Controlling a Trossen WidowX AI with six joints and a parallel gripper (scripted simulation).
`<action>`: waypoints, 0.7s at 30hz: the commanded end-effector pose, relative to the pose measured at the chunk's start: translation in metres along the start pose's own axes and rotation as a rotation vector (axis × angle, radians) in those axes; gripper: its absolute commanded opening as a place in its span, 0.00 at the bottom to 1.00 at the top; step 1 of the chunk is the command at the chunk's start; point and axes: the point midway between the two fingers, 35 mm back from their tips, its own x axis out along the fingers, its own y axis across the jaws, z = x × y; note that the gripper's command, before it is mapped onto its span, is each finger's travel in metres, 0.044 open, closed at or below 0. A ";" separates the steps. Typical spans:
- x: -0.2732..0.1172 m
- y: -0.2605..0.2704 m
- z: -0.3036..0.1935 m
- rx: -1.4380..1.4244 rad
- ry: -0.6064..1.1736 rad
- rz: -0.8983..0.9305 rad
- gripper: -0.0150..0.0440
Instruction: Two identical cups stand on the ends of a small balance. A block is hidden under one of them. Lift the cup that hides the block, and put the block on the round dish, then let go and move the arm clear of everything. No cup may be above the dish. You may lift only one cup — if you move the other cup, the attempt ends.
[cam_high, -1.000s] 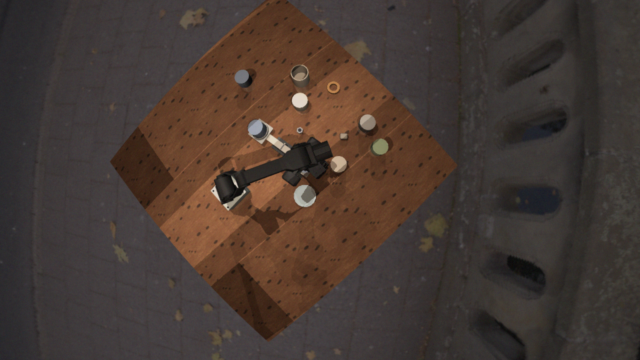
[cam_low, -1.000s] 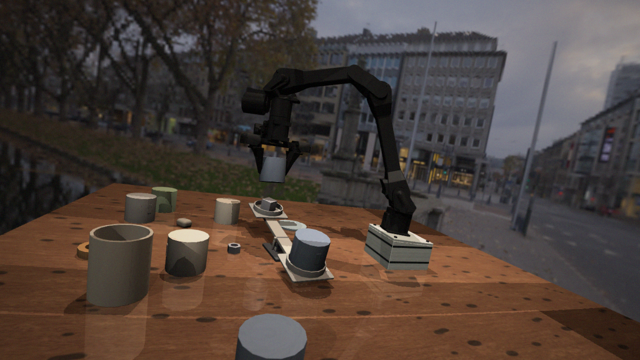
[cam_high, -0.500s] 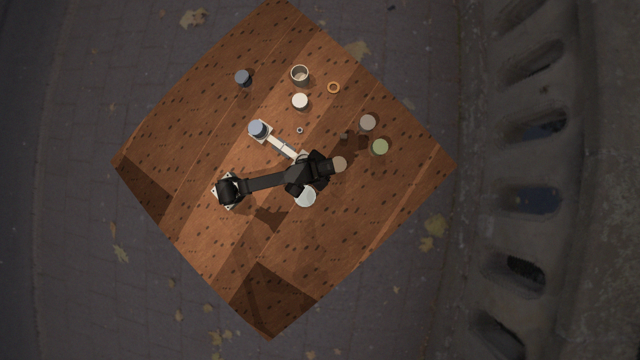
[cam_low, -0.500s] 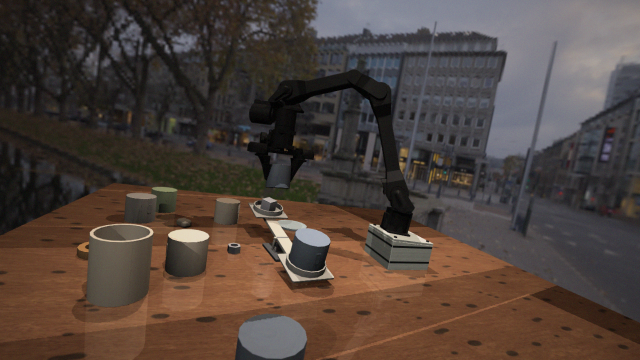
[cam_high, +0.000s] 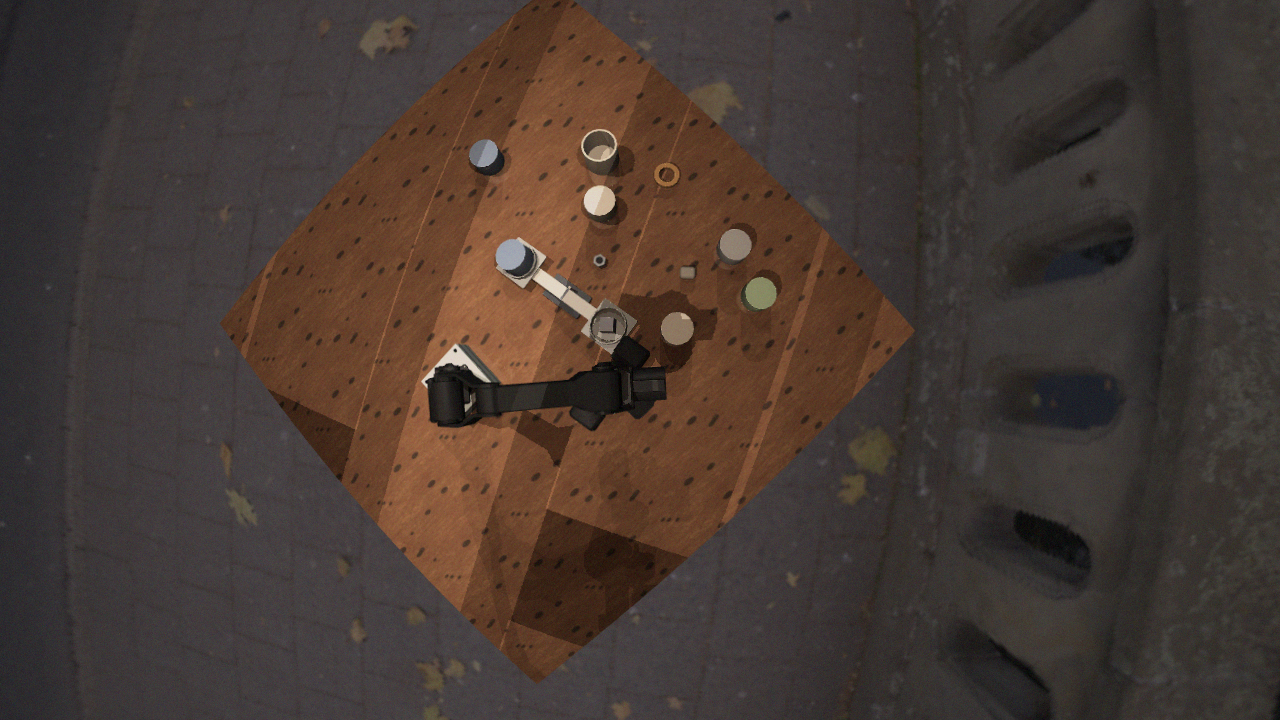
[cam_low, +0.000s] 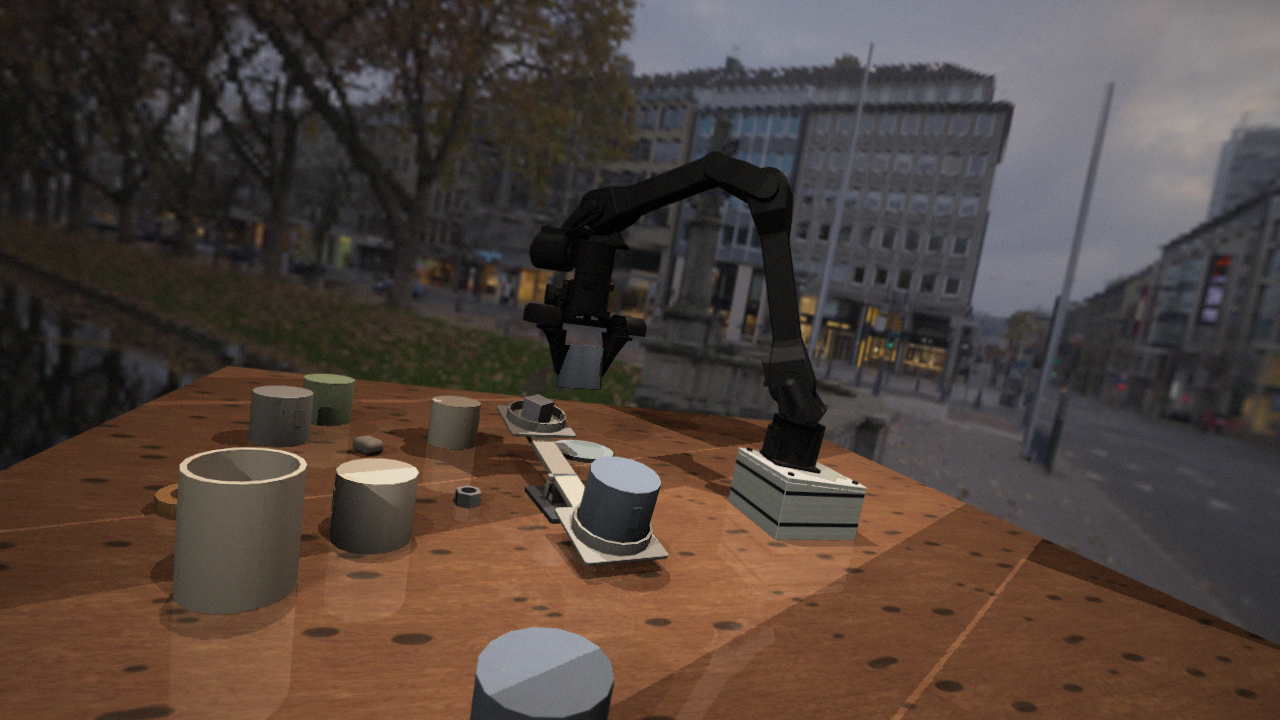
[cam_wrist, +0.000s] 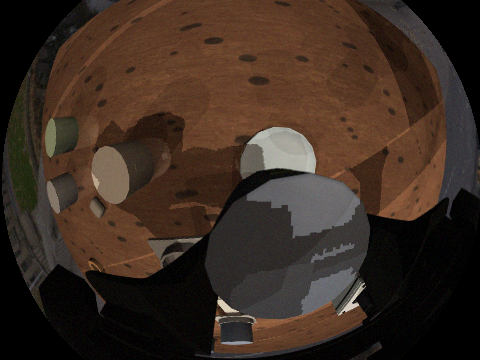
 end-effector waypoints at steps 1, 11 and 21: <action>0.002 -0.016 0.008 -0.001 -0.014 0.006 0.25; 0.019 -0.058 0.022 0.000 -0.017 0.003 0.25; 0.035 -0.101 0.029 0.001 -0.020 0.000 0.25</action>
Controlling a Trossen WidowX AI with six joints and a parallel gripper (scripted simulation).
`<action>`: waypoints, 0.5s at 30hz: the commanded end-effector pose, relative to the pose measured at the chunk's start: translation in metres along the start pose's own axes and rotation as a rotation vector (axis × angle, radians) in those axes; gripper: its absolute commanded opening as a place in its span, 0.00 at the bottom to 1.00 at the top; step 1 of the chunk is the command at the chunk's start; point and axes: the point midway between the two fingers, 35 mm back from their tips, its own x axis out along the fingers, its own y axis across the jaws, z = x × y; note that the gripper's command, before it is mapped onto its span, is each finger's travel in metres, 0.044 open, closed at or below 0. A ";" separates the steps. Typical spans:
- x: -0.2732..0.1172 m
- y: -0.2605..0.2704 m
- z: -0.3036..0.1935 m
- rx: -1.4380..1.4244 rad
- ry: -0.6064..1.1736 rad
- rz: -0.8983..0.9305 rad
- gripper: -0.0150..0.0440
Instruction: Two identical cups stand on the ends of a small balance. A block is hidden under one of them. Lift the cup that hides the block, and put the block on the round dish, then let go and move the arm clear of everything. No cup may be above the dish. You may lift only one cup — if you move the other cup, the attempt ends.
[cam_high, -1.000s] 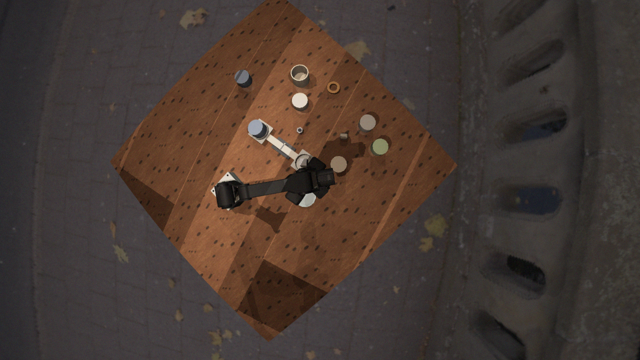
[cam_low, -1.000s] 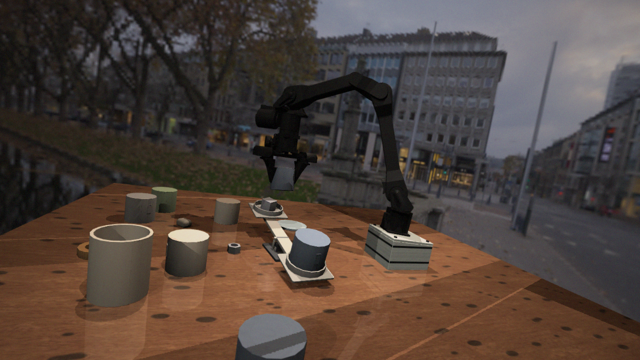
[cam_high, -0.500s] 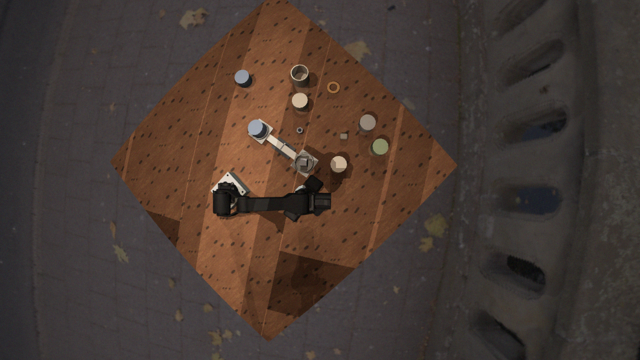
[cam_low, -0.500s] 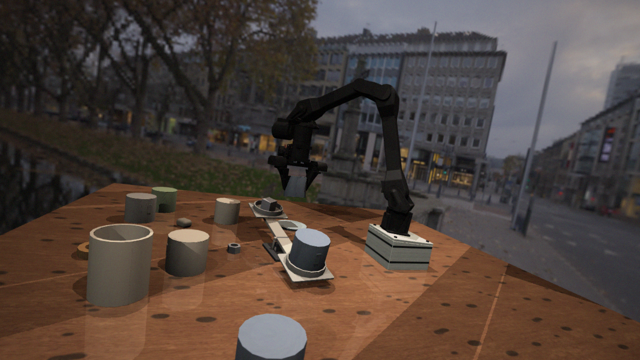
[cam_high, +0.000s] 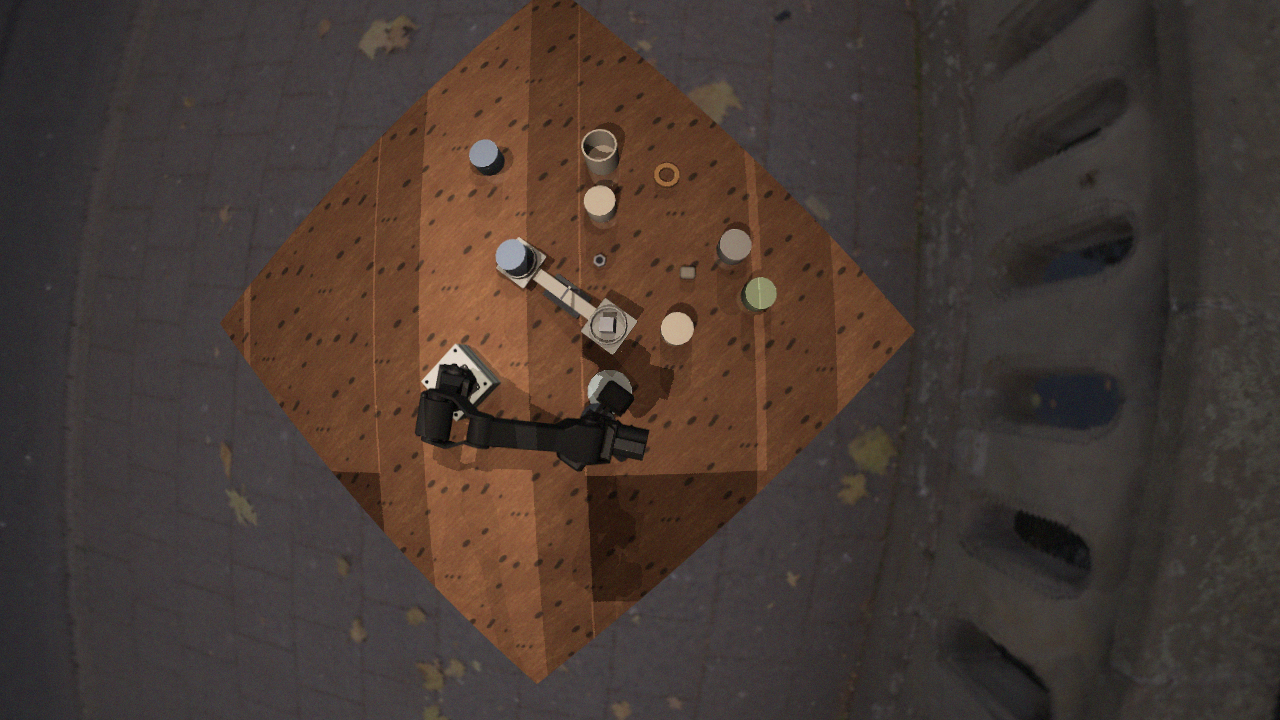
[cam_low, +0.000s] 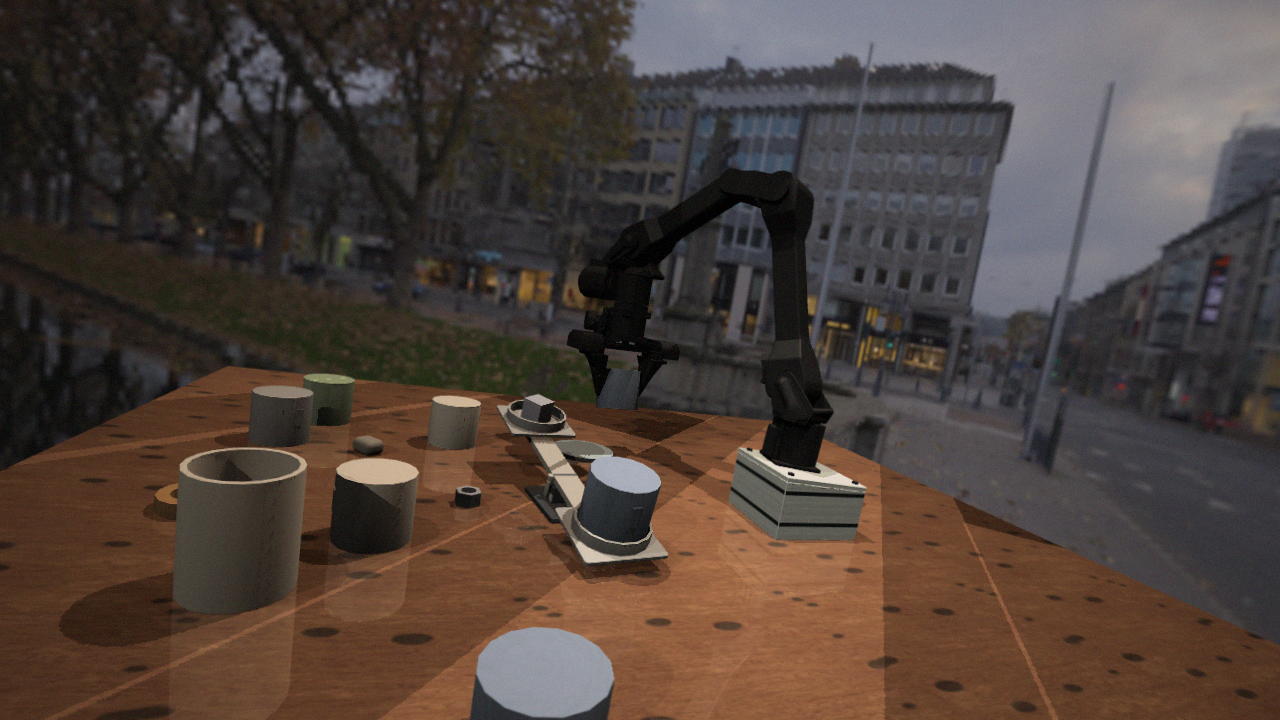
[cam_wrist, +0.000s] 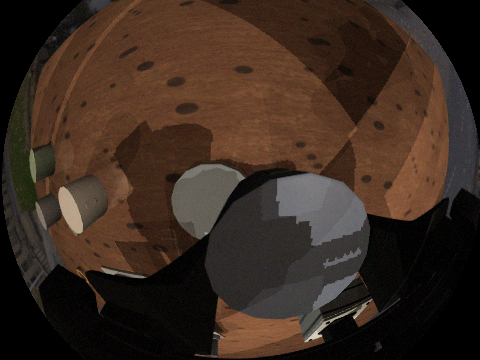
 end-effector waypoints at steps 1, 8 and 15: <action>0.003 -0.017 0.002 -0.001 -0.014 0.001 0.25; 0.014 -0.046 0.002 0.000 -0.015 -0.003 0.25; 0.028 -0.048 0.003 0.000 -0.015 -0.003 0.25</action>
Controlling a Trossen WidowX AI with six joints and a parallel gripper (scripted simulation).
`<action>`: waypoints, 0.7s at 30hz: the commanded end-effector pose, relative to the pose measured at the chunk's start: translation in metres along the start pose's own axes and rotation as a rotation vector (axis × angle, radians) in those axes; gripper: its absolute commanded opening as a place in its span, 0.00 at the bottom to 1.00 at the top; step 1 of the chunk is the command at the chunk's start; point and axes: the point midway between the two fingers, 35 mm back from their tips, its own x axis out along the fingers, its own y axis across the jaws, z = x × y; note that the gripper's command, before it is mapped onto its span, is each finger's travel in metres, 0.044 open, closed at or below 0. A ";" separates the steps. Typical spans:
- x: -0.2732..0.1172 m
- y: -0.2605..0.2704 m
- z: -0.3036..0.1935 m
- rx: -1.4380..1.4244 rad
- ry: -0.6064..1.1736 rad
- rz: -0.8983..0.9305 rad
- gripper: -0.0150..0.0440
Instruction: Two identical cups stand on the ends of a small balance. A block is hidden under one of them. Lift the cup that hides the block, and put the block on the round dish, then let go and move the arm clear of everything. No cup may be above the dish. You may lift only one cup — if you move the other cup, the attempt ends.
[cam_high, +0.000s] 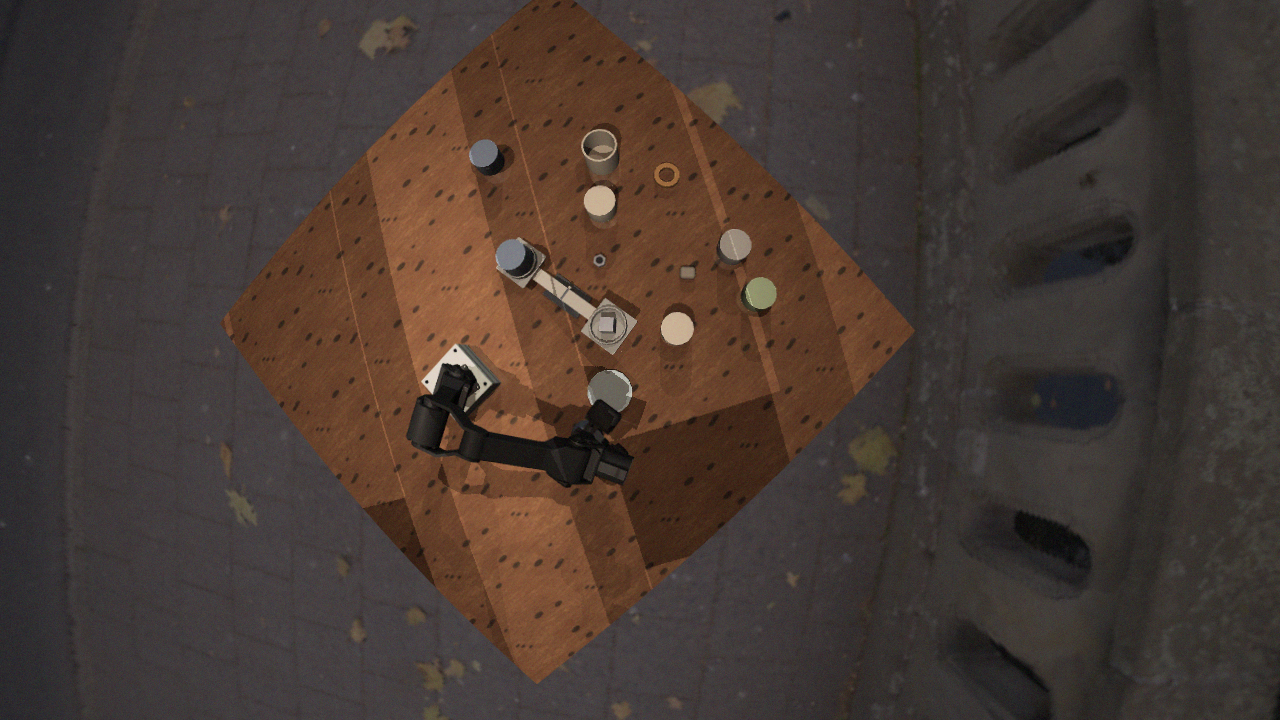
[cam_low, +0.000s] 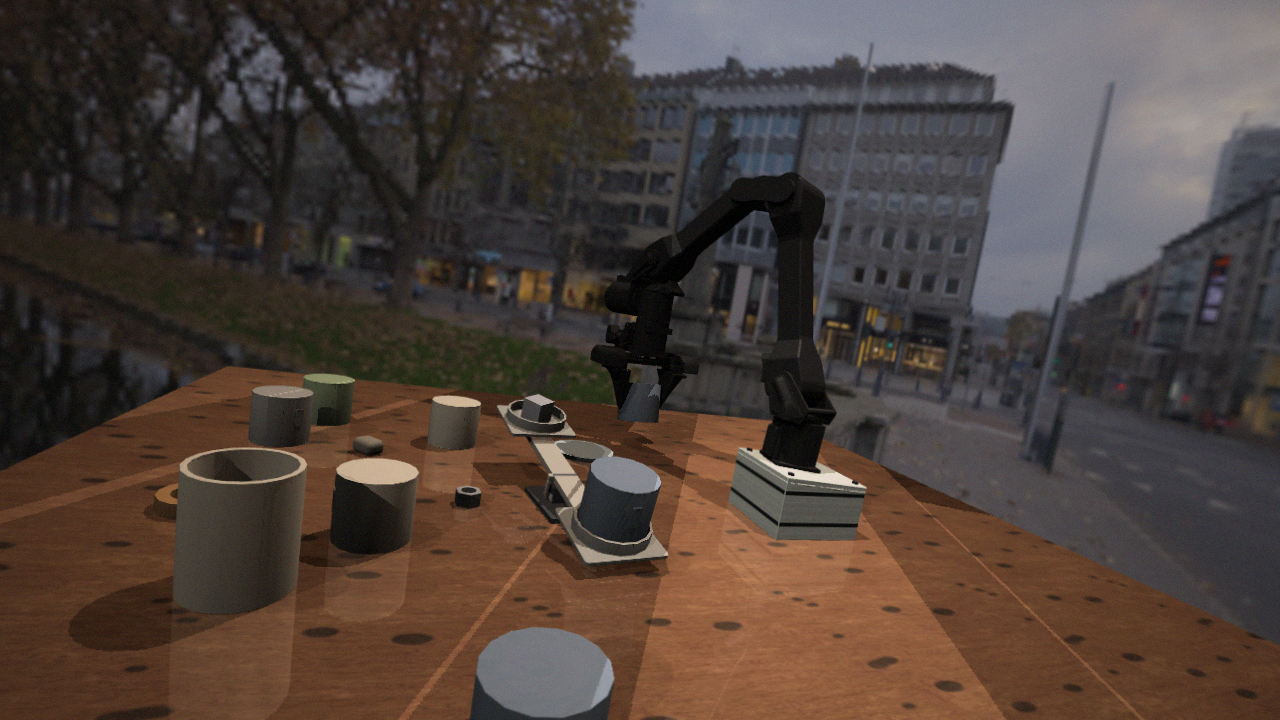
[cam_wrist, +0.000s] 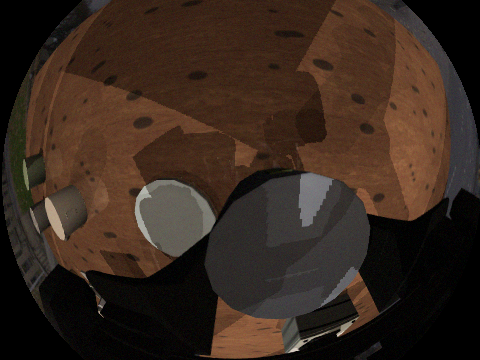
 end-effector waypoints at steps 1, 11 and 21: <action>0.012 -0.001 0.000 -0.004 -0.003 -0.001 0.25; 0.034 -0.002 0.000 -0.004 -0.003 -0.001 0.25; 0.049 -0.002 0.000 -0.005 -0.003 -0.002 0.25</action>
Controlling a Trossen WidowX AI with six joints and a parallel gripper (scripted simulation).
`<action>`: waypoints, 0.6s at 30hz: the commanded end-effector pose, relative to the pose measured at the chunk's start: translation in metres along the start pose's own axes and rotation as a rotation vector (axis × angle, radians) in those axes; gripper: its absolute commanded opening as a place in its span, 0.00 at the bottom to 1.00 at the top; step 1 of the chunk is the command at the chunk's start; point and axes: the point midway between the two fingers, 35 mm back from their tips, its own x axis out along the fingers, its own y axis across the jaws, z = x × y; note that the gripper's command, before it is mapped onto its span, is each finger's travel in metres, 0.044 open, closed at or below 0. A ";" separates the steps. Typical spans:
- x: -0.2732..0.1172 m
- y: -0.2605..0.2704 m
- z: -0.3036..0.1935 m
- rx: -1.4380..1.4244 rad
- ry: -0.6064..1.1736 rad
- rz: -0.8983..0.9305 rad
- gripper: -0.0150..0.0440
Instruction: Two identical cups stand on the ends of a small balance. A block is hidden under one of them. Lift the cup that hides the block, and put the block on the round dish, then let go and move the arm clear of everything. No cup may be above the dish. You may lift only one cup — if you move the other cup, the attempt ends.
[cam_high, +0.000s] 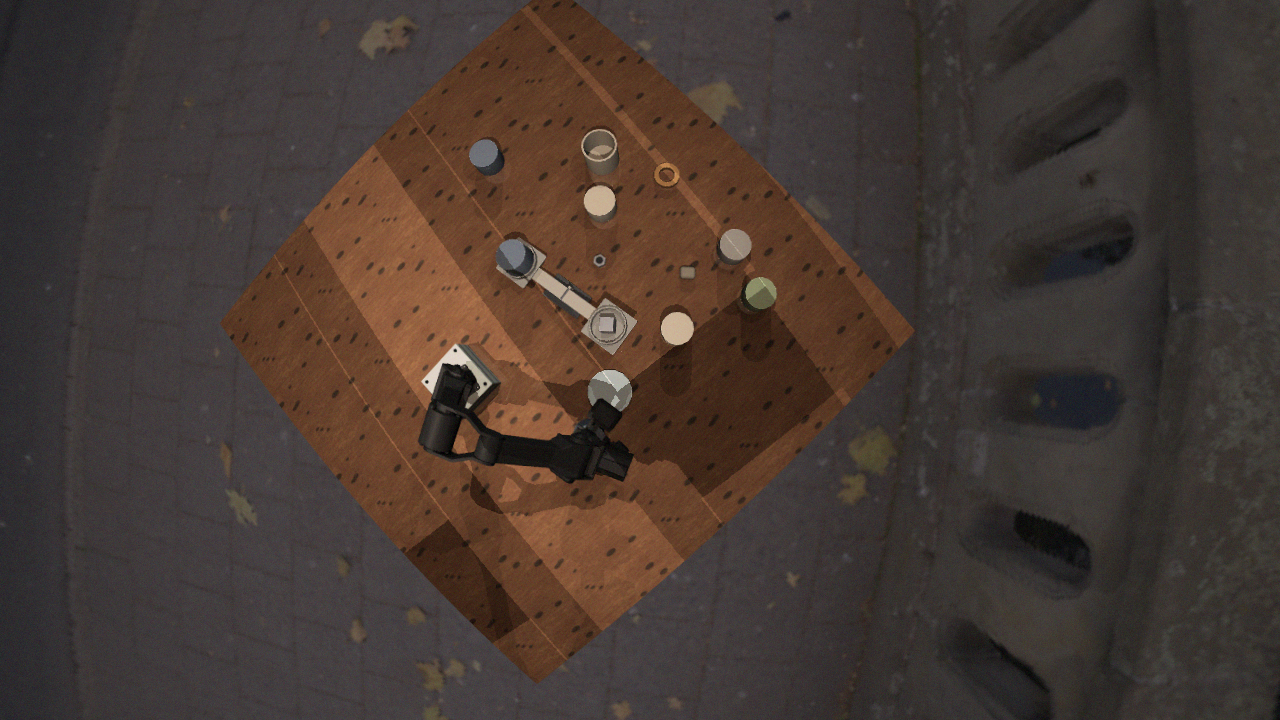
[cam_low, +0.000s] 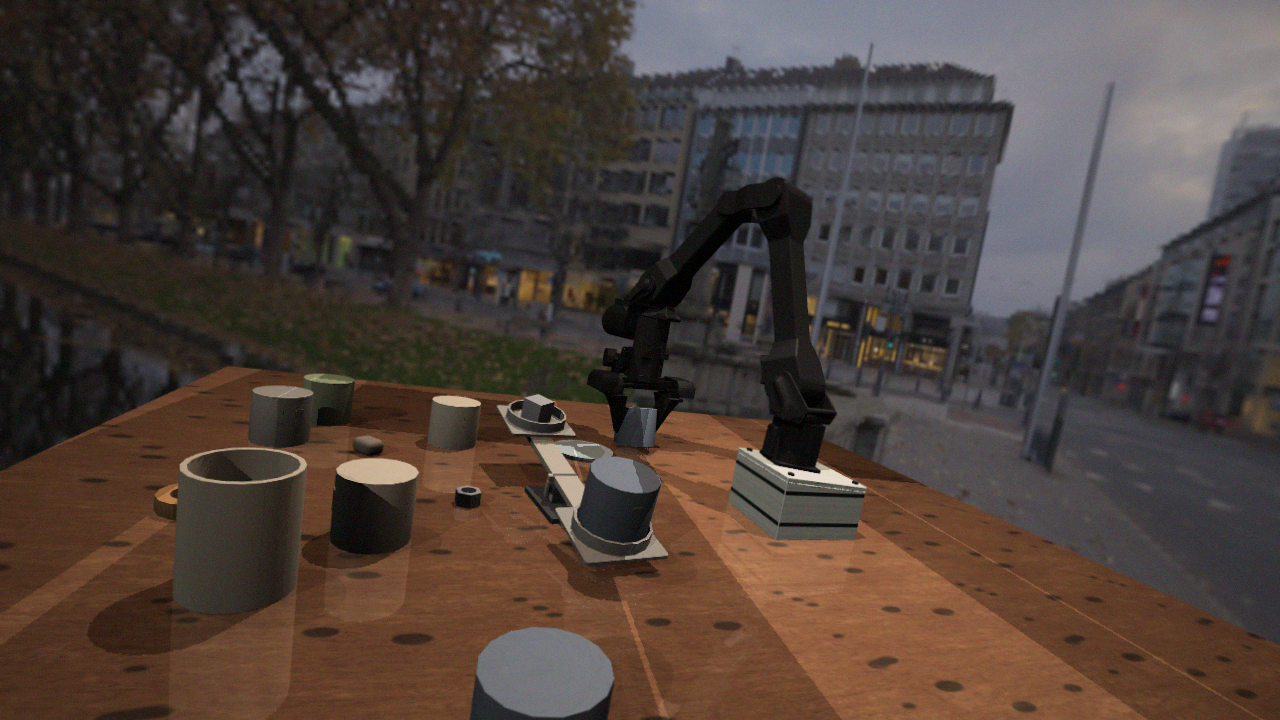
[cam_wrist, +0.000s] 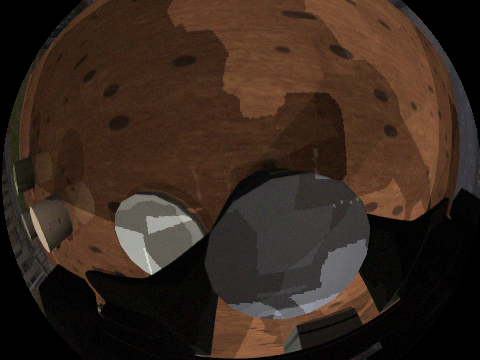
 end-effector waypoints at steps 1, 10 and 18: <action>0.008 -0.001 -0.001 -0.003 0.003 -0.003 0.25; 0.004 0.000 -0.001 0.000 0.002 -0.001 0.57; 0.004 0.000 -0.001 0.000 0.002 -0.001 0.92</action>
